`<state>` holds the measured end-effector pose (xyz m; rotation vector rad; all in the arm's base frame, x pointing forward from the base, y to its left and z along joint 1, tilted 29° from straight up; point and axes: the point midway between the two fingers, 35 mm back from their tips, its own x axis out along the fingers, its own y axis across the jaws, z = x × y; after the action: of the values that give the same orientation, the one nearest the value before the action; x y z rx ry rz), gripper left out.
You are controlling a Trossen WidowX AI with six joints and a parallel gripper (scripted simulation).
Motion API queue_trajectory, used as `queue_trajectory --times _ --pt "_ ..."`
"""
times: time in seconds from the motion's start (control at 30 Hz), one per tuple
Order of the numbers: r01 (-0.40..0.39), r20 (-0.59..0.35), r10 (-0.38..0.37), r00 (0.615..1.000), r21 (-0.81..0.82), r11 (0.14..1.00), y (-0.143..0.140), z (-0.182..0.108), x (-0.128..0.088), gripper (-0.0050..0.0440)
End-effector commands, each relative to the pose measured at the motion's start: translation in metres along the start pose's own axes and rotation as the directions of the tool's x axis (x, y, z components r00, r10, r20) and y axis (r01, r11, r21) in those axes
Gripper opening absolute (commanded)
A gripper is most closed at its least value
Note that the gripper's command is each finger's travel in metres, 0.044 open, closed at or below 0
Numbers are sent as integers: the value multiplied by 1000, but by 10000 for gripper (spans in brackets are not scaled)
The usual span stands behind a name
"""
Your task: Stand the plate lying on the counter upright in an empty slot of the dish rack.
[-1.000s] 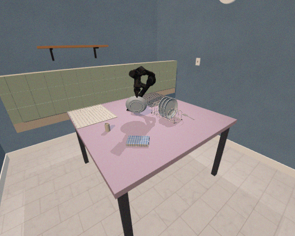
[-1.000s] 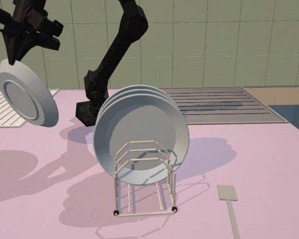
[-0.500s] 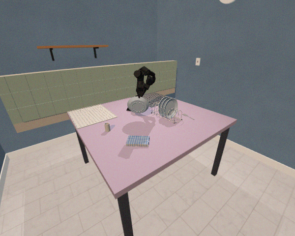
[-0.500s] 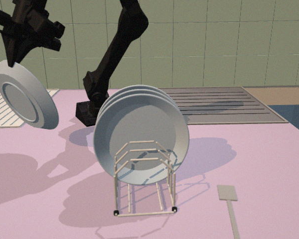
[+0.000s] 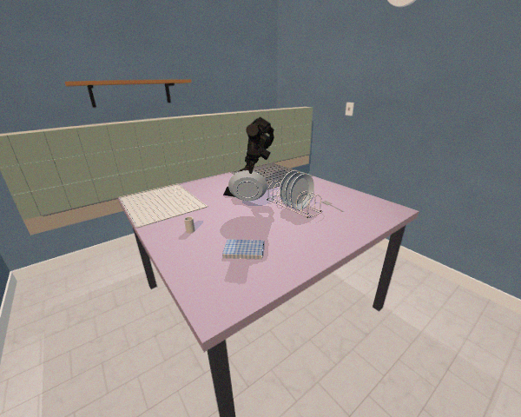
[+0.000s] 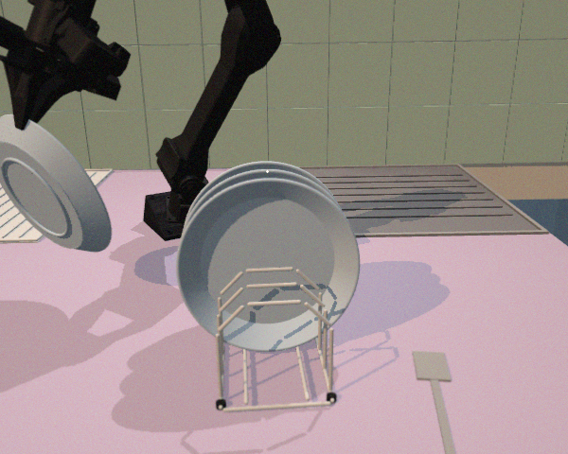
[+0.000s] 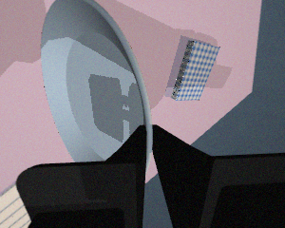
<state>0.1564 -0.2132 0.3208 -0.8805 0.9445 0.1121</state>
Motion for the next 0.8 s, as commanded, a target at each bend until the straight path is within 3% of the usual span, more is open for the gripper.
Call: queue_trajectory --times 0.0,0.77 --pt "31 -25 -31 999 -15 999 -10 7 -5 0" --pt "122 -41 -122 992 -7 993 -37 55 -14 0"
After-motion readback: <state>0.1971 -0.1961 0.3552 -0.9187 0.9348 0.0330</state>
